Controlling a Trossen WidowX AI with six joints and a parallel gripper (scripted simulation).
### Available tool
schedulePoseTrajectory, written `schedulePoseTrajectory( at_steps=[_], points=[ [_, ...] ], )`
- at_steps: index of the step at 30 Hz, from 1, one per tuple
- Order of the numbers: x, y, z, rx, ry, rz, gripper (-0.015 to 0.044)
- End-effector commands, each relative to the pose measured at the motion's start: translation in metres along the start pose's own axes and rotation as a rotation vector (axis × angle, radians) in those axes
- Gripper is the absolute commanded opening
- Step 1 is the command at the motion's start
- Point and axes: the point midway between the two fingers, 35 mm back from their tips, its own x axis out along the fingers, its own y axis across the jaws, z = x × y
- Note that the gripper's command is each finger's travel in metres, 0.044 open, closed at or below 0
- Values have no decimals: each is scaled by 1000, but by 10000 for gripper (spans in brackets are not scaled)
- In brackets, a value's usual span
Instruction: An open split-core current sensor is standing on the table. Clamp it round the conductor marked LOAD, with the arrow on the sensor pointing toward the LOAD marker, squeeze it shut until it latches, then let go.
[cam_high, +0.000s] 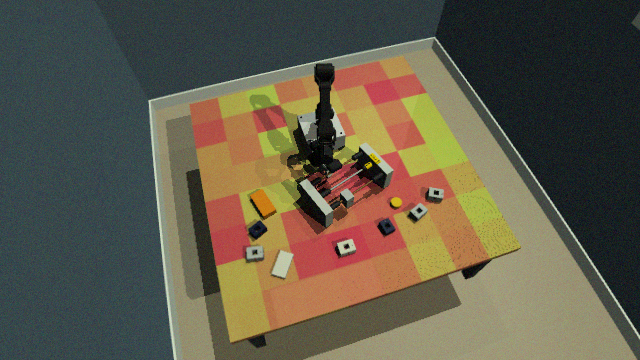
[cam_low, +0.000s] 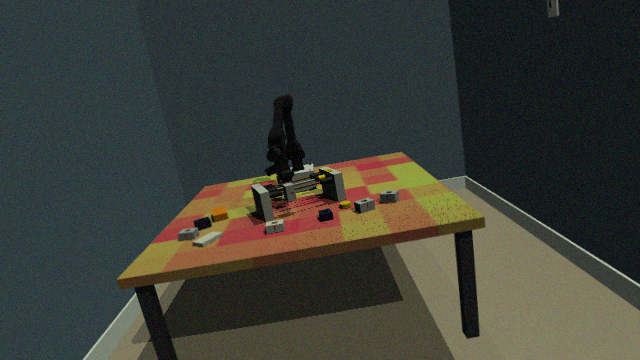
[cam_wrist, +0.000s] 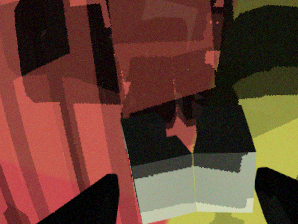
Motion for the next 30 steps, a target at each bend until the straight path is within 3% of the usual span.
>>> schedulePoseTrajectory(
  at_steps=[1, 10, 18, 30],
  points=[
    [0, 0, 0, 0, 0, 1, 260],
    [0, 0, 0, 0, 0, 1, 200],
    [-29, 6, 4, 1, -1, -2, 0],
    [-92, 13, 6, 2, -1, -7, 0]
  ],
)
